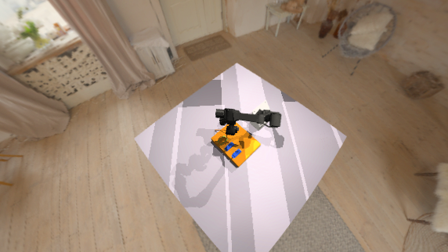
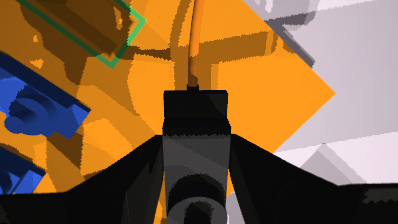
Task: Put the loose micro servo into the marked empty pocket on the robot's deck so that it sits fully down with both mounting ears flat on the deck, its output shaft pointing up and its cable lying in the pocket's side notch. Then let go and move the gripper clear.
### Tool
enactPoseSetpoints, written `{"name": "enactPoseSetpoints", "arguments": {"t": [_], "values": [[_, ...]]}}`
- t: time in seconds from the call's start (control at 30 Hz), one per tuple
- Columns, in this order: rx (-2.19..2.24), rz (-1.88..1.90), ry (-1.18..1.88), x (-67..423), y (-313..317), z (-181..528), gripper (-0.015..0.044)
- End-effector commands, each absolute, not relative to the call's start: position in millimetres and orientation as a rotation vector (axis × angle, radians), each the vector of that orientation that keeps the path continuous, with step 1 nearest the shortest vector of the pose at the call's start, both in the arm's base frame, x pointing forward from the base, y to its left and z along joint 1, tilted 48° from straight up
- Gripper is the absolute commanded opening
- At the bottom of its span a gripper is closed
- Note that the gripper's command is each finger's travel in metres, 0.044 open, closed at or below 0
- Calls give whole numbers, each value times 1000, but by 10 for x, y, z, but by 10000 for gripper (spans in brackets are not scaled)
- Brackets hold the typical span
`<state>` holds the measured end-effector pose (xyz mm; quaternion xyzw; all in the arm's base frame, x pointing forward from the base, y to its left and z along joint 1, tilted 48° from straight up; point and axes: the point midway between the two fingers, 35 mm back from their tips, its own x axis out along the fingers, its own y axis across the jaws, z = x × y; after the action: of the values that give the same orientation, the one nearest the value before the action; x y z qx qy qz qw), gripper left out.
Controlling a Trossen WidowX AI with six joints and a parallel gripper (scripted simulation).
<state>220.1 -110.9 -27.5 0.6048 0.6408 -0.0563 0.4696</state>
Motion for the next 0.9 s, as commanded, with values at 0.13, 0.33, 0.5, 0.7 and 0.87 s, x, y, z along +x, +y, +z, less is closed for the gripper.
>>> {"name": "enactPoseSetpoints", "arguments": {"t": [0.13, 0.33, 0.5, 0.7, 0.87], "values": [[1273, 61, 1526, 2201, -1121, -279, 0], [1110, 212, 1479, 2201, -1121, -279, 0], [973, 332, 1433, 2201, -1121, -279, 0], [806, 469, 1369, 2201, -1121, -279, 0], [765, 502, 1352, 2201, -1121, -279, 0]]}}
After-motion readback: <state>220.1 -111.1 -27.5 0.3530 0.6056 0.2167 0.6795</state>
